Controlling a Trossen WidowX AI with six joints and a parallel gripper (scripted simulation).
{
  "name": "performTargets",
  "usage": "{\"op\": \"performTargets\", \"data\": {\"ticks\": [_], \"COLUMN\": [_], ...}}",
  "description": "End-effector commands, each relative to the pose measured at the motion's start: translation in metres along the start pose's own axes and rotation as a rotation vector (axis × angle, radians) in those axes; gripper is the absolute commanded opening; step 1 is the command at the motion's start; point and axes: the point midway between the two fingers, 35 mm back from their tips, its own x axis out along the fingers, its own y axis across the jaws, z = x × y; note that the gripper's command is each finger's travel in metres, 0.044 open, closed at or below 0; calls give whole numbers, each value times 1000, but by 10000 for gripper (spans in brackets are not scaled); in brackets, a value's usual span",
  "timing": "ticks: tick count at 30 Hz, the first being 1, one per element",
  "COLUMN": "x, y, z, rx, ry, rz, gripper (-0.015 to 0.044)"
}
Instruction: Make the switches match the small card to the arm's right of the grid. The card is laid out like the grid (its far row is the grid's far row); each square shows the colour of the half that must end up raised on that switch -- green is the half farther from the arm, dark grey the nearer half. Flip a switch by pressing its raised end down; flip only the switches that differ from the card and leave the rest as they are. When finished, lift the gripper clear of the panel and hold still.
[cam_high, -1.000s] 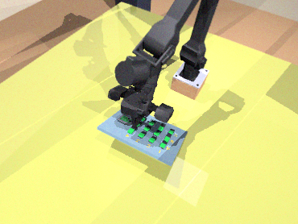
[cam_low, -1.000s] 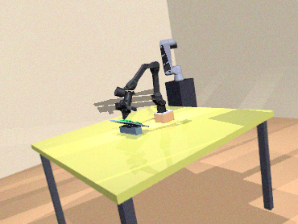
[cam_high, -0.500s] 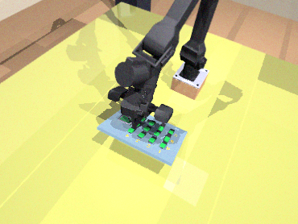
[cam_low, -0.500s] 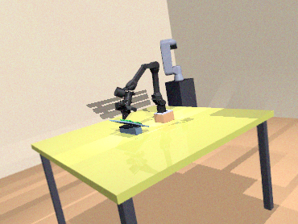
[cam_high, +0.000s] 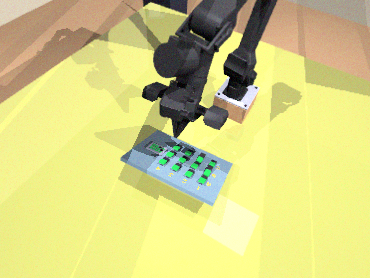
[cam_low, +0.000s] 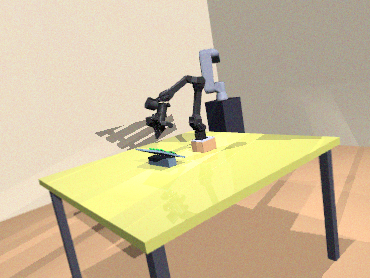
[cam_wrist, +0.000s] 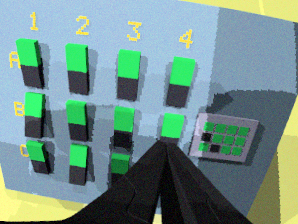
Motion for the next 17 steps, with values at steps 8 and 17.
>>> {"op": "performTargets", "data": {"ticks": [8, 17], "x": [-7, -7], "y": [43, 43], "z": [-28, -28], "rx": [-8, -8], "ry": [5, 5], "rz": [10, 10], "gripper": [0, 0]}}
